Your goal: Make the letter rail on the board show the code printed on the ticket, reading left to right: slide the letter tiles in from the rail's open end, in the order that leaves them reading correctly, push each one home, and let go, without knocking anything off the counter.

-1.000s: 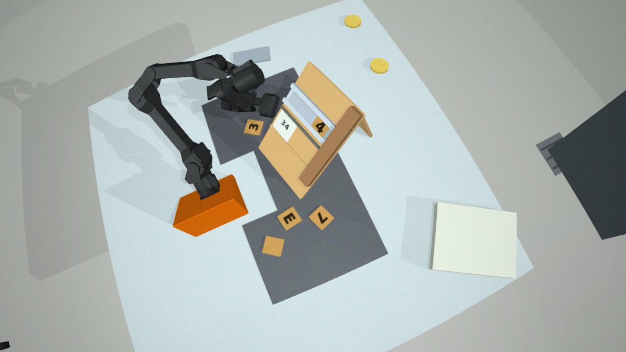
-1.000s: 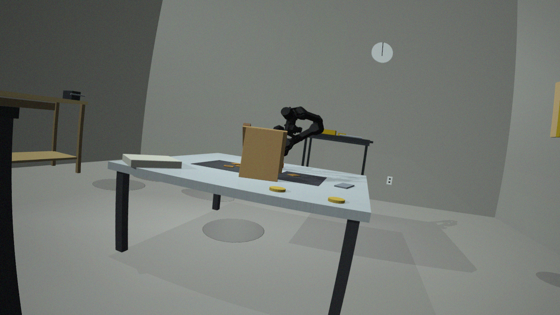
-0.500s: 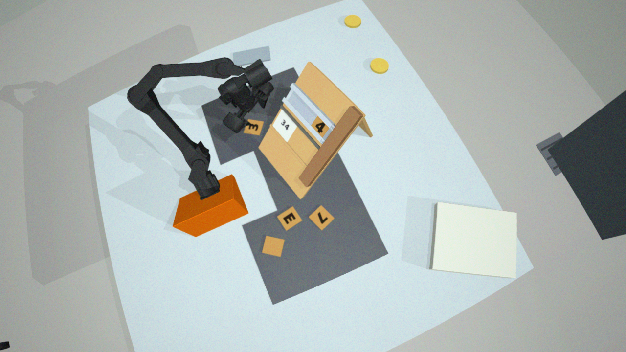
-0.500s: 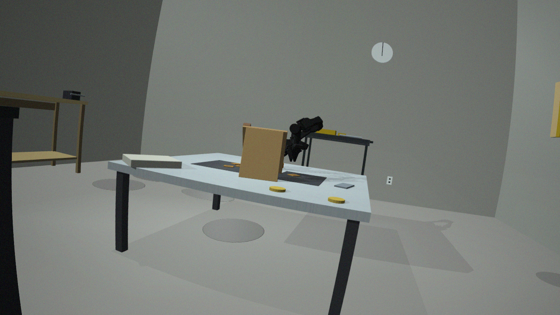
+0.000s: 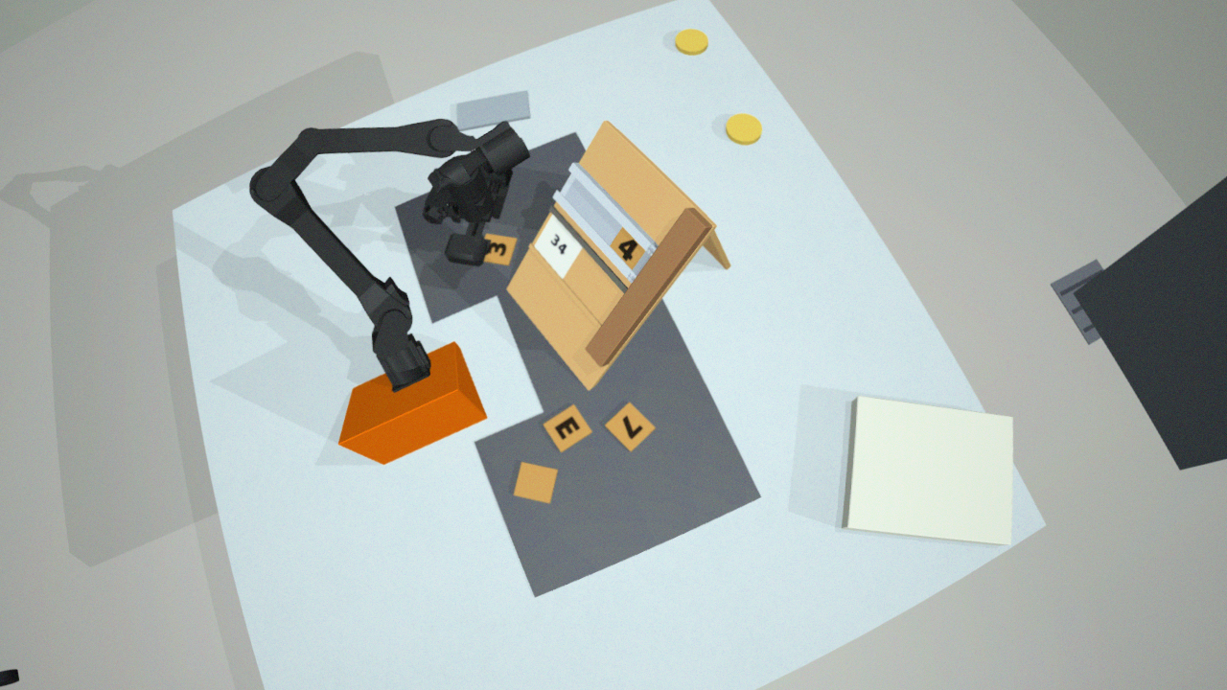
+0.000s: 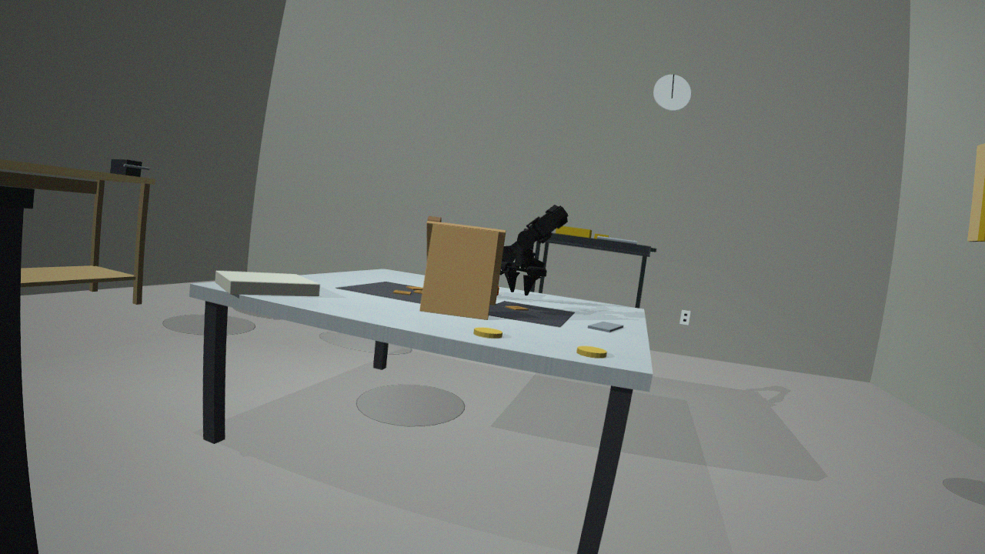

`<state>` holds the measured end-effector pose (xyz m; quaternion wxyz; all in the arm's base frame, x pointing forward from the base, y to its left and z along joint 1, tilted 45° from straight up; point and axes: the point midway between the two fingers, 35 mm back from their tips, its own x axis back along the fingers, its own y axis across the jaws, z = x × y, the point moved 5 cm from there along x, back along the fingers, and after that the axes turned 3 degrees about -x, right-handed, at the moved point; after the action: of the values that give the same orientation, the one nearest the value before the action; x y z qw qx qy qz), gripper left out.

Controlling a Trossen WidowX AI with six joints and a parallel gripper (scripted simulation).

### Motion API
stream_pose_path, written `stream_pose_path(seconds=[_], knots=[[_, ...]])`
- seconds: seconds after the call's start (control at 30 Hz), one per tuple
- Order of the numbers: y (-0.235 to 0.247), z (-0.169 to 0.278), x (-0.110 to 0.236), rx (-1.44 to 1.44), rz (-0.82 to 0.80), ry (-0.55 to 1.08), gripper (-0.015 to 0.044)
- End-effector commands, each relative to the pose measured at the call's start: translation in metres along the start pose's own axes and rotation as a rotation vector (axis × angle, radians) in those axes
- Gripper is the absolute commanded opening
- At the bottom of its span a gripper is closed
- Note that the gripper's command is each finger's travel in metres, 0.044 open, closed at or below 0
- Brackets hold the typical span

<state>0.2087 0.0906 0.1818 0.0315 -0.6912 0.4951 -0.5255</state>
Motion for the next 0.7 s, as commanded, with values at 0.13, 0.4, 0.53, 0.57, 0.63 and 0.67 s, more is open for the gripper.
stream_pose_path(seconds=[0.13, 0.4, 0.53, 0.57, 0.63, 0.67], knots=[[0.001, 0.000, -0.029, 0.000, -0.008, -0.001, 0.0340], [0.000, 0.000, -0.032, 0.000, -0.007, -0.001, 0.0340], [0.000, 0.000, -0.032, 0.000, -0.007, -0.001, 0.0340], [0.000, 0.001, -0.032, 0.000, -0.007, -0.001, 0.0340], [0.000, 0.001, -0.033, 0.000, -0.007, -0.001, 0.0340], [0.000, 0.001, -0.034, 0.000, -0.007, -0.001, 0.0340]])
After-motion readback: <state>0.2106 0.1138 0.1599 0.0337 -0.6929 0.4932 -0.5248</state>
